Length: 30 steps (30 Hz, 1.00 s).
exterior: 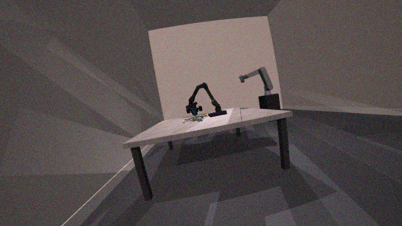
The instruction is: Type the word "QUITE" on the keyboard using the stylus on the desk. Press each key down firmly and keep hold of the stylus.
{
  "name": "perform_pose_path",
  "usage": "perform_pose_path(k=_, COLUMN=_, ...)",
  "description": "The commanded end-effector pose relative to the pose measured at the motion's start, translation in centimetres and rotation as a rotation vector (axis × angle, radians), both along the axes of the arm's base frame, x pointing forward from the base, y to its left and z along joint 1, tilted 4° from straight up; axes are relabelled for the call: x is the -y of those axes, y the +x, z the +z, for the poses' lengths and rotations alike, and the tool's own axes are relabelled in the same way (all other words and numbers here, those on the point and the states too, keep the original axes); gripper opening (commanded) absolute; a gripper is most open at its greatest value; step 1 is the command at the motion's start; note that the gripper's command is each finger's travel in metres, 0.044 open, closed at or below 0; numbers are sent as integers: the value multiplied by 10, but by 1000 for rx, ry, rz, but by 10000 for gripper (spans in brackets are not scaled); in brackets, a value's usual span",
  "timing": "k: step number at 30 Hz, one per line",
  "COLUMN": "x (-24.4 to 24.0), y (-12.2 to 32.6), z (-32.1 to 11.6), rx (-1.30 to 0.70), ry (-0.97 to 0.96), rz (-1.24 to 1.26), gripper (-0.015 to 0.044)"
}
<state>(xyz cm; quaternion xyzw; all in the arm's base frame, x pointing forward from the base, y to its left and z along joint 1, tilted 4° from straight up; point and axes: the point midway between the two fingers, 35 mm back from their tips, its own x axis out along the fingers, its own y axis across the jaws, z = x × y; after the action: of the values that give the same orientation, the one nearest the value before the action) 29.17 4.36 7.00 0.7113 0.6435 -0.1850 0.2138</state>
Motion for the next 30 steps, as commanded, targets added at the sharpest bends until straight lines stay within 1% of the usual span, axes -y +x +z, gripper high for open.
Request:
perform_pose_path(k=1, x=0, y=-1, z=-3, rx=1, ry=-4, rz=4, gripper=81)
perform_pose_path(k=30, x=1, y=-1, z=-8, rx=1, ry=-4, rz=4, gripper=81)
